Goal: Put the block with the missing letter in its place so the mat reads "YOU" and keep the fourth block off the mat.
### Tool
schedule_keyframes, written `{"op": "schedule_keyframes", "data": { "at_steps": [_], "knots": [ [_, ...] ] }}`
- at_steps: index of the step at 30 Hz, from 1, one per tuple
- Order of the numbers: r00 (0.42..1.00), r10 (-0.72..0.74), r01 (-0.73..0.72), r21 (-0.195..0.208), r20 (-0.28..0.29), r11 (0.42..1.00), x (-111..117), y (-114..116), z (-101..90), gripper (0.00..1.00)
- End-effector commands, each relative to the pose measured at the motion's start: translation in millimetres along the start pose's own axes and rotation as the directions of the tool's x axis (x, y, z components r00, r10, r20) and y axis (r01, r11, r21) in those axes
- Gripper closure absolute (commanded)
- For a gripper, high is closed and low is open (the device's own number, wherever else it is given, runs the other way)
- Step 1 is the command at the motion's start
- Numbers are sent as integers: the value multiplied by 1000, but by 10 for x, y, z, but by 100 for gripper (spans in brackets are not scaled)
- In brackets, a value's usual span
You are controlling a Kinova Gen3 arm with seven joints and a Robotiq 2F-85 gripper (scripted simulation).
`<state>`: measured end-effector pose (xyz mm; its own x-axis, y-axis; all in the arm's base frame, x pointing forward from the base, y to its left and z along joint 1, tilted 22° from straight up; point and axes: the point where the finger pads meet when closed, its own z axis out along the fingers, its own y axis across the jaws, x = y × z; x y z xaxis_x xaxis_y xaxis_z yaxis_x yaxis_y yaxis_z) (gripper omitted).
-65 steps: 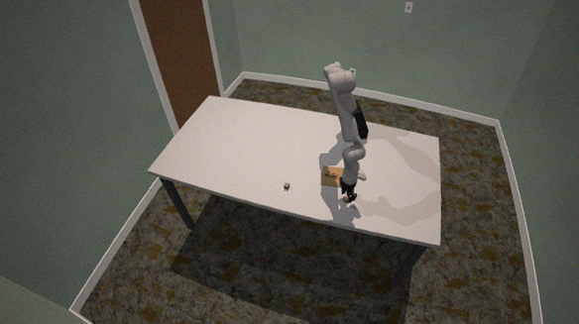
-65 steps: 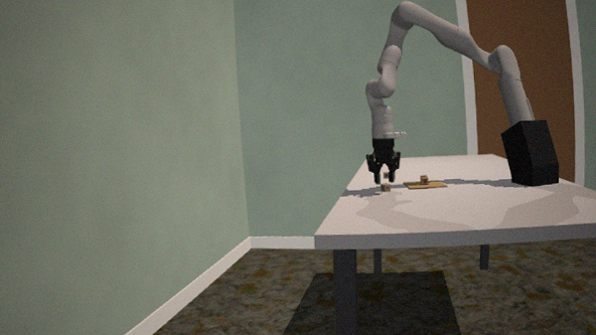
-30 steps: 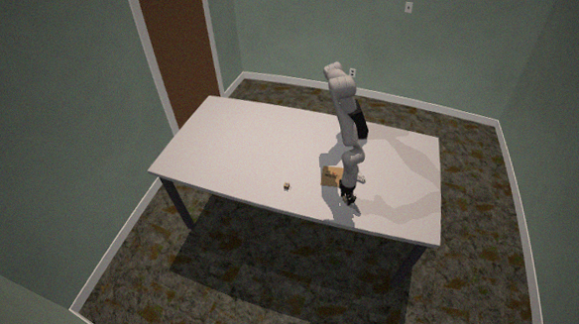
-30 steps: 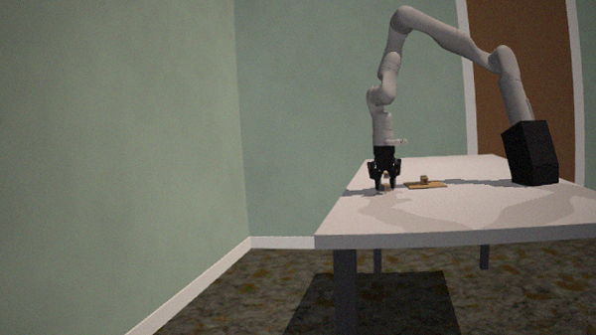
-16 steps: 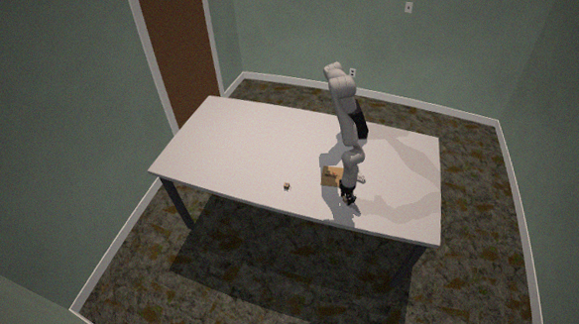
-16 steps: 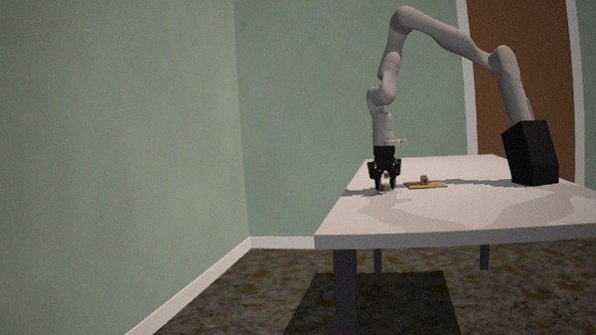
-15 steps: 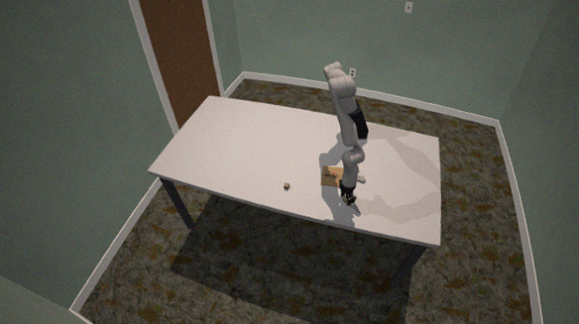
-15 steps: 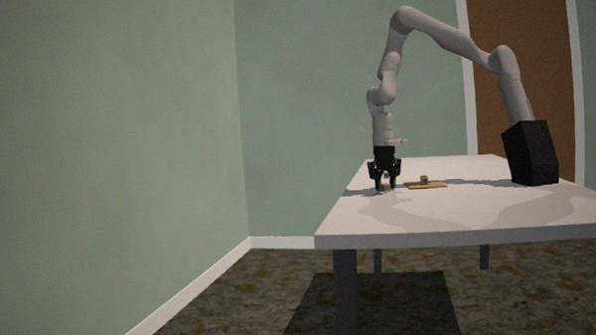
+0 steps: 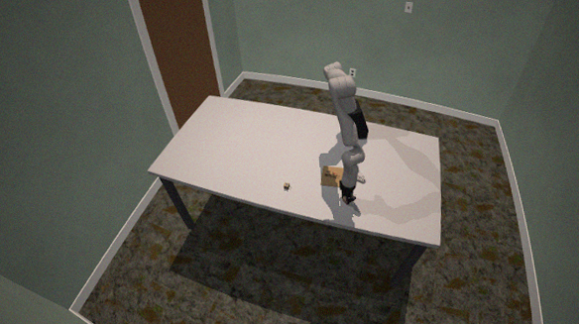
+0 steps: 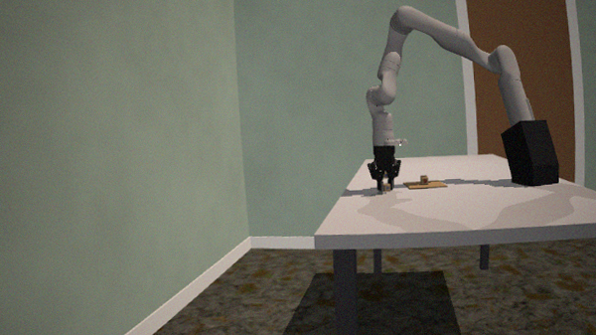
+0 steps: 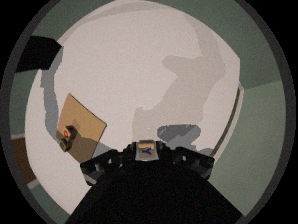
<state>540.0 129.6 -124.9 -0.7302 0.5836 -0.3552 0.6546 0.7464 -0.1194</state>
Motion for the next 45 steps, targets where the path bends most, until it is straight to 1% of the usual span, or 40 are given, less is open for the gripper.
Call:
{"op": "schedule_keyframes", "data": {
  "at_steps": [1,4,5,41,45],
  "knots": [
    [1000,0,0,-2,1,1000,-2,9,-10,59],
    [1000,0,0,-2,1,1000,-2,9,-10,59],
    [1000,0,0,-2,1,1000,-2,9,-10,79],
    [1000,0,0,-2,1,1000,-2,9,-11,79],
    [1000,0,0,-2,1,1000,-2,9,-73,79]
  ]
}}
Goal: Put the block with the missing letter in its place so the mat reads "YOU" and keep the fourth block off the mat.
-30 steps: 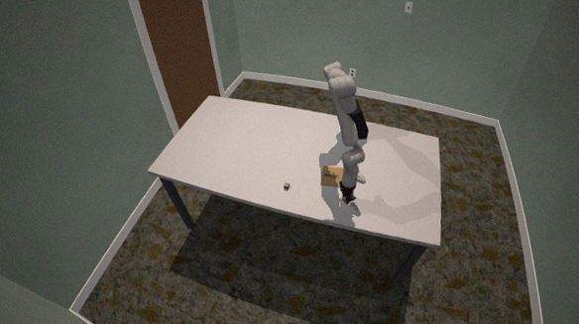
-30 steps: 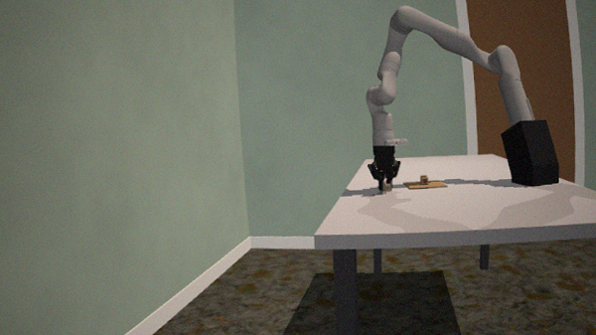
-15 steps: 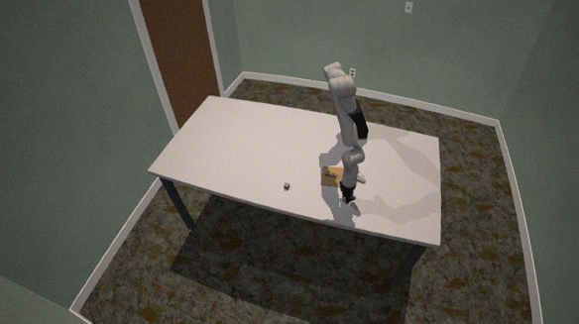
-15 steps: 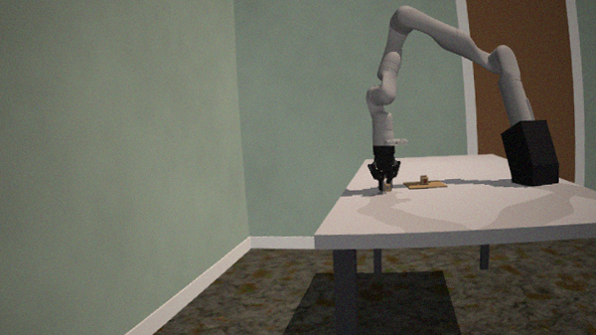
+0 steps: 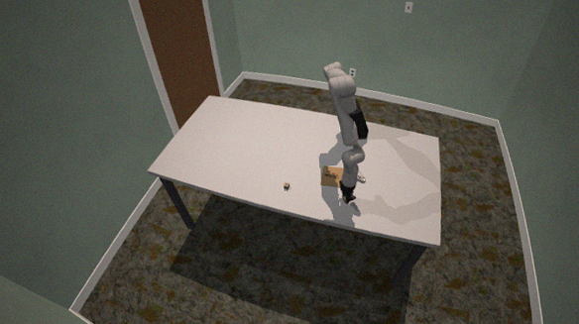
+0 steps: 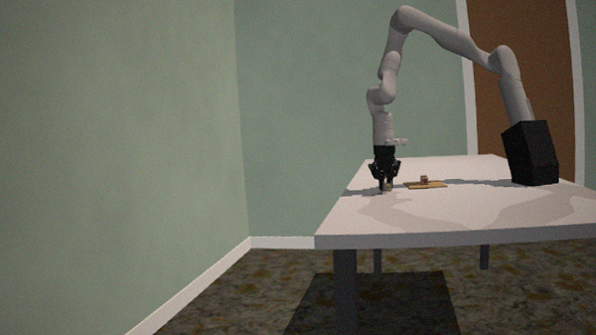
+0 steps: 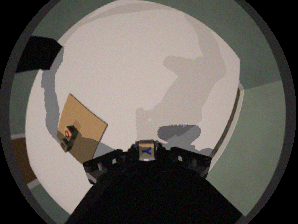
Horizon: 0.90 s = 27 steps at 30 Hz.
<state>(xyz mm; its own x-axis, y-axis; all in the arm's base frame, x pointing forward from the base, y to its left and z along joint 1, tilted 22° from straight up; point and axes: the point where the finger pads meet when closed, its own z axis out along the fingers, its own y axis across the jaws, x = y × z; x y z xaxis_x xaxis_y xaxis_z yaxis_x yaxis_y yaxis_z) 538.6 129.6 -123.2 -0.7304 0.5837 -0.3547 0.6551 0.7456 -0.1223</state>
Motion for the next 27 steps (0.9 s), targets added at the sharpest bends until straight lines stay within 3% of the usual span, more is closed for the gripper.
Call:
{"op": "schedule_keyframes", "data": {
  "at_steps": [1,11,18,27],
  "knots": [
    [1000,0,0,-5,1,1000,-6,20,-93,79],
    [1000,0,0,-5,1,1000,-5,17,-779,79],
    [1000,0,0,-5,1,1000,-5,16,-976,79],
    [1000,0,0,-5,1,1000,-5,16,-992,79]
  ]
}}
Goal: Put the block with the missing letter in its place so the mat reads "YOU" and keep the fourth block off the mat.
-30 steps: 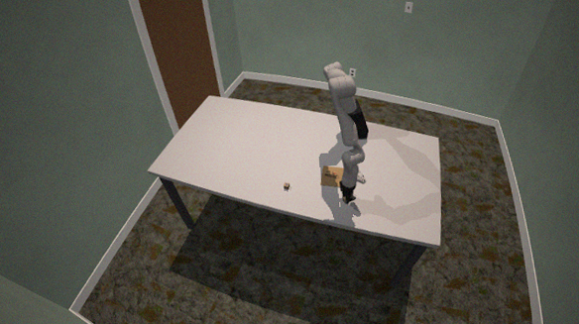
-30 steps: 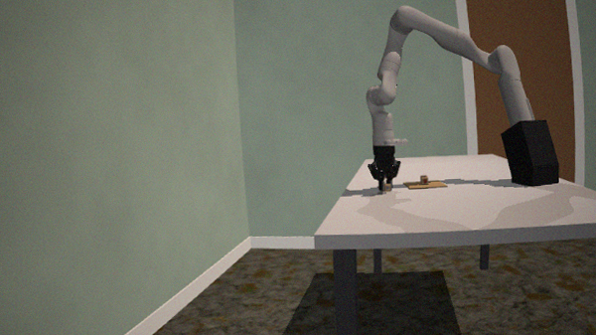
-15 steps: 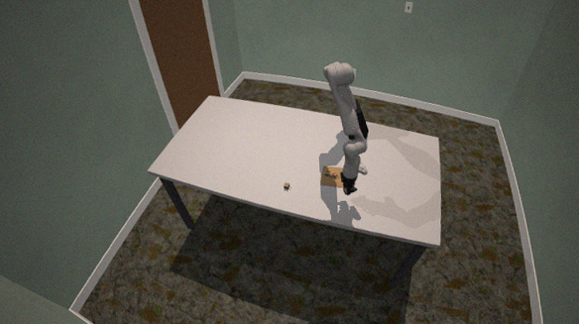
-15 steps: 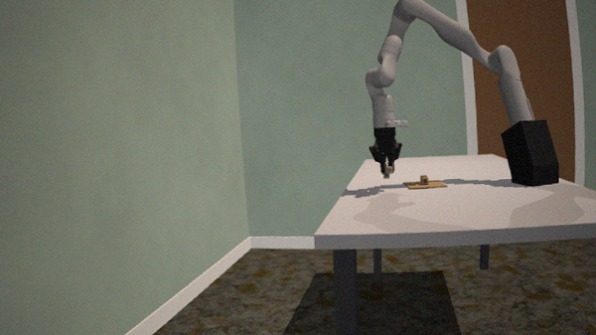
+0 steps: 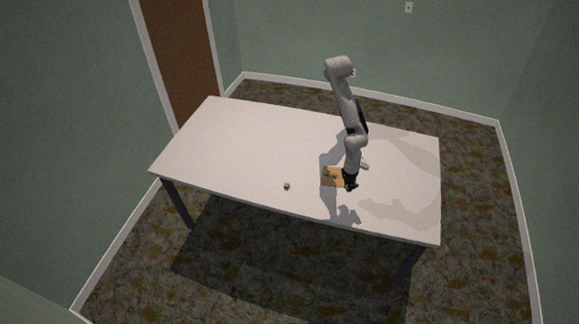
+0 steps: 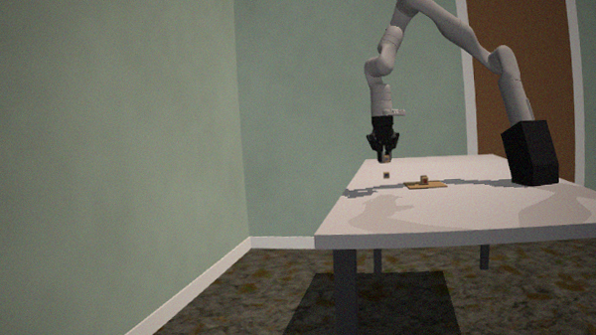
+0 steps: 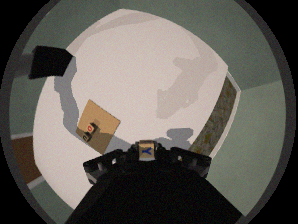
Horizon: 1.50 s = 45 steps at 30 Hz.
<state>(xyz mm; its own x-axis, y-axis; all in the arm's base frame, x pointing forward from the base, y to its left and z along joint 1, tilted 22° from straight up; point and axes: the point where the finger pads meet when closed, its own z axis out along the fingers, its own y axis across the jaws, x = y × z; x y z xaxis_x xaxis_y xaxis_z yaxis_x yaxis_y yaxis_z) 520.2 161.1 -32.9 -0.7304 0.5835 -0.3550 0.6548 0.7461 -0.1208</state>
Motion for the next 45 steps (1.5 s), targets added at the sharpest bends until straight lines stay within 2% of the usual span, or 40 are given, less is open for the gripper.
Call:
{"op": "schedule_keyframes", "data": {
  "at_steps": [1,7,12,18,20,23,26,45],
  "knots": [
    [1000,1,-1,-3,1,1000,-3,11,-18,79],
    [999,34,-34,-4,-3,999,41,-54,-10,79],
    [981,193,-193,-1,-17,981,220,-372,14,79],
    [881,473,-473,3,-17,881,437,-981,-3,79],
    [881,473,-473,3,-17,881,437,-981,-3,79],
    [816,578,-578,1,-10,816,492,-1242,-30,79],
    [772,636,-636,-2,-4,772,516,-1397,-52,79],
    [758,652,-652,-3,-2,758,522,-1444,-50,79]
  ]
}}
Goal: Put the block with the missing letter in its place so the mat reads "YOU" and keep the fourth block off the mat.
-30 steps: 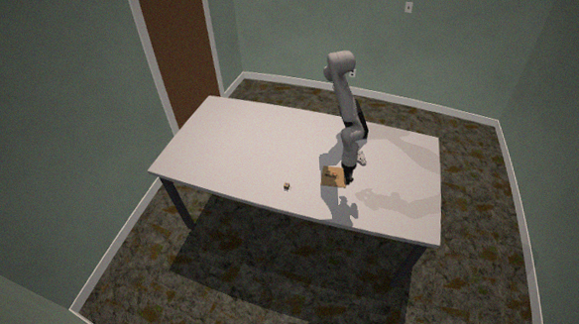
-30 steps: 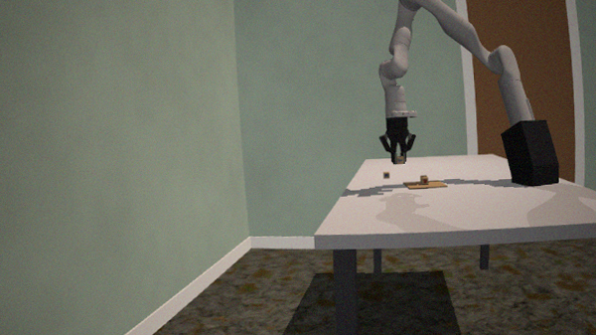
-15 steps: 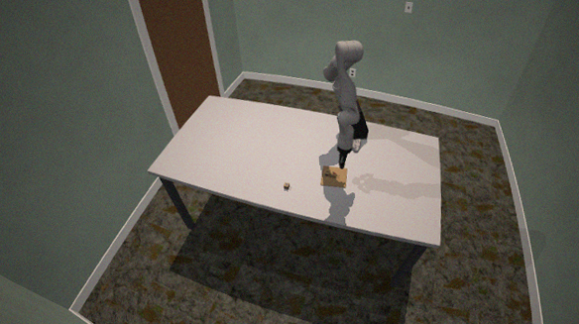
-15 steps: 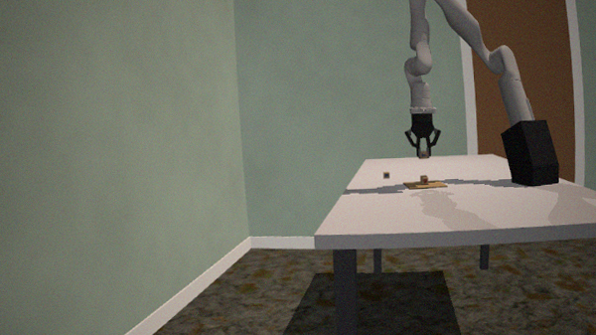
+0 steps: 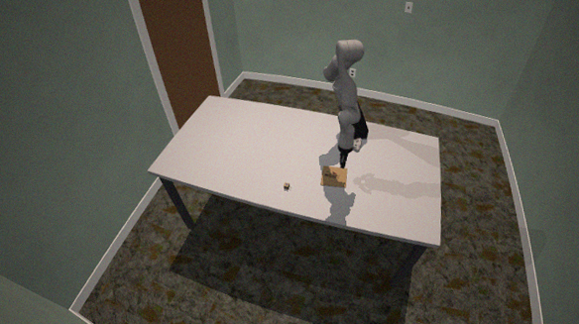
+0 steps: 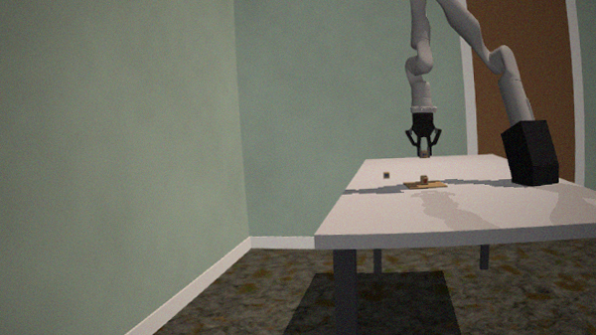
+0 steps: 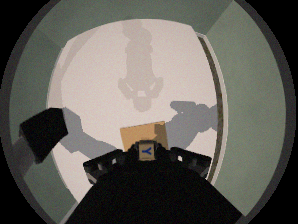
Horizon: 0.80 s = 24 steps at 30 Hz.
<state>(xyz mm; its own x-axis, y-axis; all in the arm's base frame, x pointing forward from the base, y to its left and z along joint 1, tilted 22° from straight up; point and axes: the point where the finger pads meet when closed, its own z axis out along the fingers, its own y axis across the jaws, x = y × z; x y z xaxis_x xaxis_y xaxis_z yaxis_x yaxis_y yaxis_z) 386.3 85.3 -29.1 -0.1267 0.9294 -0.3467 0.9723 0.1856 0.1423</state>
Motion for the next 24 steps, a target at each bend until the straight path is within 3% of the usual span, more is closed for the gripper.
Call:
{"op": "schedule_keyframes", "data": {
  "at_steps": [1,9,24],
  "knots": [
    [1000,0,0,-1,0,1000,2,3,11,79],
    [1000,0,0,-1,0,1000,2,2,141,79],
    [1000,0,0,-1,0,1000,2,2,819,79]
  ]
}}
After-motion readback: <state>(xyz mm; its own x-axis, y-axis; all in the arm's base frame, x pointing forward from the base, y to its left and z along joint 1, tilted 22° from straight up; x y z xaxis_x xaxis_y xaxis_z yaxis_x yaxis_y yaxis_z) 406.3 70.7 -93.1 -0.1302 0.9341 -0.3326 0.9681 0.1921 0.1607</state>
